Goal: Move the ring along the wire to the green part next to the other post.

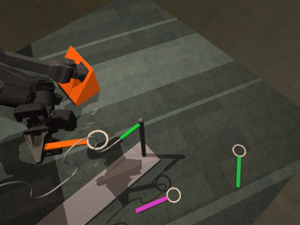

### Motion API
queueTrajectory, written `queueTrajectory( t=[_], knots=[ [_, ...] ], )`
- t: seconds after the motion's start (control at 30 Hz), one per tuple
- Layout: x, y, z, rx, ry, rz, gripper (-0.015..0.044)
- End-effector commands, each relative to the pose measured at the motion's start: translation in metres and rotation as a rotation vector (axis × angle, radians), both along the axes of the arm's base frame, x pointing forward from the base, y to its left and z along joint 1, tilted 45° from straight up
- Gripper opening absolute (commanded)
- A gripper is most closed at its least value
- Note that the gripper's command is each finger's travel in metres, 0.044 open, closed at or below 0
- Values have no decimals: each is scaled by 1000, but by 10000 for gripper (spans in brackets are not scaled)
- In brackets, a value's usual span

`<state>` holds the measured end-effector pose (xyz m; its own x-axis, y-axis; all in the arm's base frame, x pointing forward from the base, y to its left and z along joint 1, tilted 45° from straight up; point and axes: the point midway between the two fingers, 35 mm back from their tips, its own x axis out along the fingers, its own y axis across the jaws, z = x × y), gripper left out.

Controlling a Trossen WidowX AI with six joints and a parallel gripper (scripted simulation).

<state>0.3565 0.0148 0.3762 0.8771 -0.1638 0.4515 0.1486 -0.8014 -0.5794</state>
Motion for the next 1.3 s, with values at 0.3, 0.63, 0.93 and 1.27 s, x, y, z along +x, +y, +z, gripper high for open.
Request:
queueTrajectory(
  t=[0.3, 0.63, 0.93, 1.27],
  knots=[
    [-1, 11, 10, -238, -18, -3, -150],
    [-1, 4, 9, -268, -20, -4, -150],
    [0, -13, 2, -178, -18, -4, -150],
    [1, -40, -16, 17, -11, -3, -150]
  ],
)
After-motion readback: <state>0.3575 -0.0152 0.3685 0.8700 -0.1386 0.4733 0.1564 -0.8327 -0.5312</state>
